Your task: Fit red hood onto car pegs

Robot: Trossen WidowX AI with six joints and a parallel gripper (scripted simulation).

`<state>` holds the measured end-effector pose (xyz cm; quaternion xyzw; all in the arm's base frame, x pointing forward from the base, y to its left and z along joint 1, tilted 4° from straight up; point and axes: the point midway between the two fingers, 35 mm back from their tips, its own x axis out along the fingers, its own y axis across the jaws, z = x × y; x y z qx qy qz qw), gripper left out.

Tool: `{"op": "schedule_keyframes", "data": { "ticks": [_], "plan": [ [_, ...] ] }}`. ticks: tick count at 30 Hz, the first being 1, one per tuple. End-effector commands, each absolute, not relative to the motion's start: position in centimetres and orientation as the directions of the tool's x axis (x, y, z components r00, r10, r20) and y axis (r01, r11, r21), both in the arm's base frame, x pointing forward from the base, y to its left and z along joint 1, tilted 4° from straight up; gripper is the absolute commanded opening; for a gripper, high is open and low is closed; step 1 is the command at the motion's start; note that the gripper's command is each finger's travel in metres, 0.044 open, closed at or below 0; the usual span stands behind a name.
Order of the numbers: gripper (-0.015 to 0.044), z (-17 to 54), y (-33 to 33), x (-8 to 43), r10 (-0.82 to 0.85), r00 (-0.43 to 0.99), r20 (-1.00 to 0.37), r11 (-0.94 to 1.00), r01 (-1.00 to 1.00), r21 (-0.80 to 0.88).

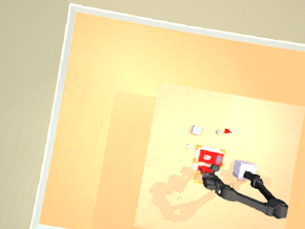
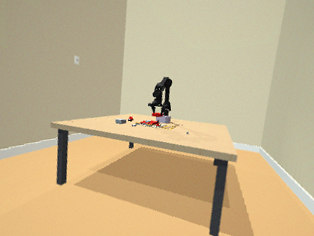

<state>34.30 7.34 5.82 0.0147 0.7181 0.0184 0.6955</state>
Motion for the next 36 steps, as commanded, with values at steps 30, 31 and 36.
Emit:
{"op": "schedule_keyframes", "data": {
  "ticks": [30,31,36],
  "plan": [
    [0.0,5.5,-2.2,34.3,0.04,-0.021,-0.999,0.992,-0.121,0.043],
    [0.0,5.3,-2.1,34.3,0.04,-0.021,-0.999,0.992,-0.121,0.043],
    [0.0,3.2,-2.1,34.4,0.04,-0.021,-0.999,0.992,-0.121,0.043]
  ]
}}
